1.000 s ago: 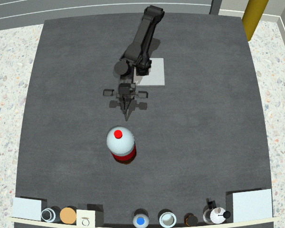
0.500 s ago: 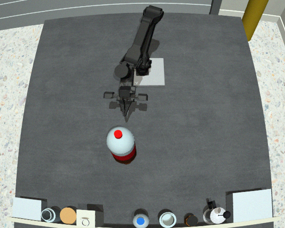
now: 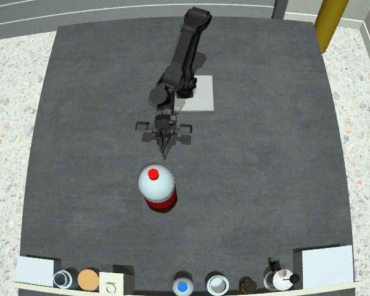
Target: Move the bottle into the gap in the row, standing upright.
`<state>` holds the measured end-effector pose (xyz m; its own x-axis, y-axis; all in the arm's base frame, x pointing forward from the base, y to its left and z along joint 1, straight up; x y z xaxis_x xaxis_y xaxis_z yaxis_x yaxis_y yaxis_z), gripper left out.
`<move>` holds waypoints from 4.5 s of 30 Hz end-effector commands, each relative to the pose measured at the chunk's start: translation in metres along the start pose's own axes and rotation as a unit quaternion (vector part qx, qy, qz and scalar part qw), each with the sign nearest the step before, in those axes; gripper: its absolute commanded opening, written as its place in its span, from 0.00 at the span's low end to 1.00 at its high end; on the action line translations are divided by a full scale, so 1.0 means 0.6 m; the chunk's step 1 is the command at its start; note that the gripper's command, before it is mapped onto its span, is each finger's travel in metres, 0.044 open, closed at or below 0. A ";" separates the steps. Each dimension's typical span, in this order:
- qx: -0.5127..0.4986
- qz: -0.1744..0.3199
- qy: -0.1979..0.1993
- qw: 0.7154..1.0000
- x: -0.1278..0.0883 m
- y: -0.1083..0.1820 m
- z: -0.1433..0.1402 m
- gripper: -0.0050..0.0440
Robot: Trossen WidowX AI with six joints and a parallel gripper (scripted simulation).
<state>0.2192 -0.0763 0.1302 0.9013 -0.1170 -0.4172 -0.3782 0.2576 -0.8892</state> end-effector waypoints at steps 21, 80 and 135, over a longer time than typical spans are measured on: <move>0.000 -0.002 0.001 1.000 0.024 0.029 -0.007 0.00; 0.000 -0.006 0.000 1.000 0.137 0.075 -0.024 0.00; 0.000 -0.004 -0.001 1.000 0.168 0.062 -0.019 0.00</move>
<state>0.2894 -0.0893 0.0515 0.9019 -0.1179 -0.4155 -0.3769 0.2549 -0.8905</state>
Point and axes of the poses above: the point midway between the two fingers, 35 mm back from their tips, its own x axis out along the fingers, its own z axis across the jaws, y = z × x, the point moved 5 cm from there along -x, back along the fingers, and after that the axes turned 12 degrees about x, right-handed, at the moved point
